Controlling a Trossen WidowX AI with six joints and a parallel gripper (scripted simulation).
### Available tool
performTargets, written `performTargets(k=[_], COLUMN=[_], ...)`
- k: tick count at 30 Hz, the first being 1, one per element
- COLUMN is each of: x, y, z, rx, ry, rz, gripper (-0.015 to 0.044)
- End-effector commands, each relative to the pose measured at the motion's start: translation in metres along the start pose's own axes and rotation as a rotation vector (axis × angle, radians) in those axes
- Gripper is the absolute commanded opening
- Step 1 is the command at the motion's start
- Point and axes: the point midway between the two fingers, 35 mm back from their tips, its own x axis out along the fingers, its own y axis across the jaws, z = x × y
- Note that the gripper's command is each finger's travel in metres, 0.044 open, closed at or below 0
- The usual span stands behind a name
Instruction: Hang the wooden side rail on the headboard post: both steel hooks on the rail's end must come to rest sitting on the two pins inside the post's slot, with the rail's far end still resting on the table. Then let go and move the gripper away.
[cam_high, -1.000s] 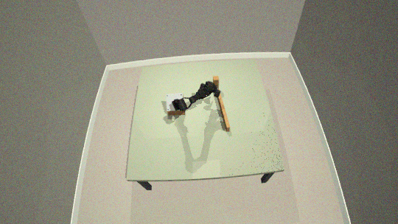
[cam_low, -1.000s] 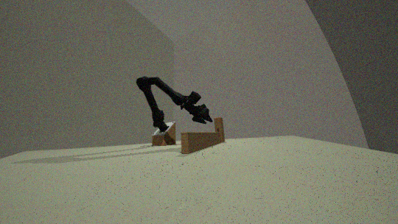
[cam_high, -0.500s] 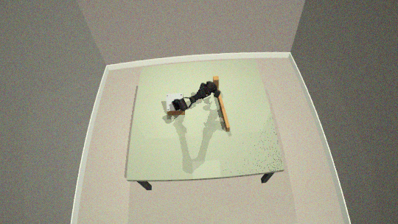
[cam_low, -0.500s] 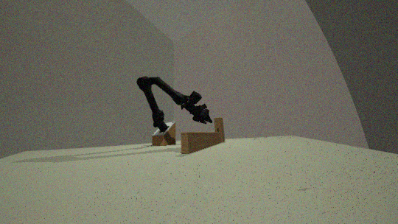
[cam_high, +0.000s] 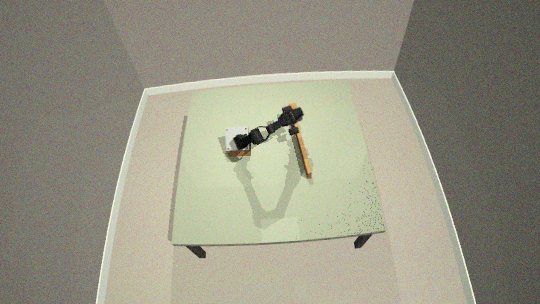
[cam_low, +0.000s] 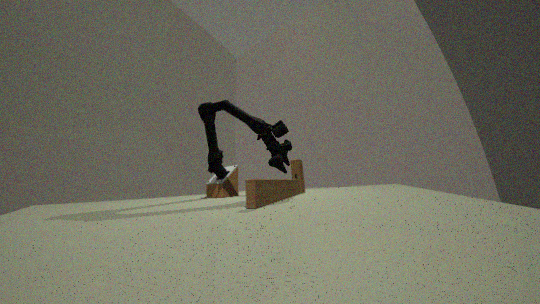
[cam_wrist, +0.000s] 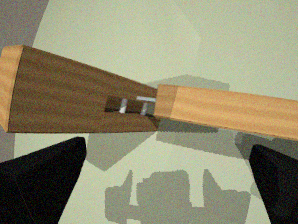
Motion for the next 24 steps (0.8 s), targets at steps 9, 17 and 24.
performTargets(k=[9,17,24], x=[-0.002,-0.010,-0.014], y=[-0.005,-0.010,-0.011], z=[0.027,0.040,0.043], rx=[0.936,1.409,1.546], ry=[0.082,-0.062,-0.138], rz=[-0.360,-0.594,-0.658], gripper=[0.0440,0.0440,0.0440])
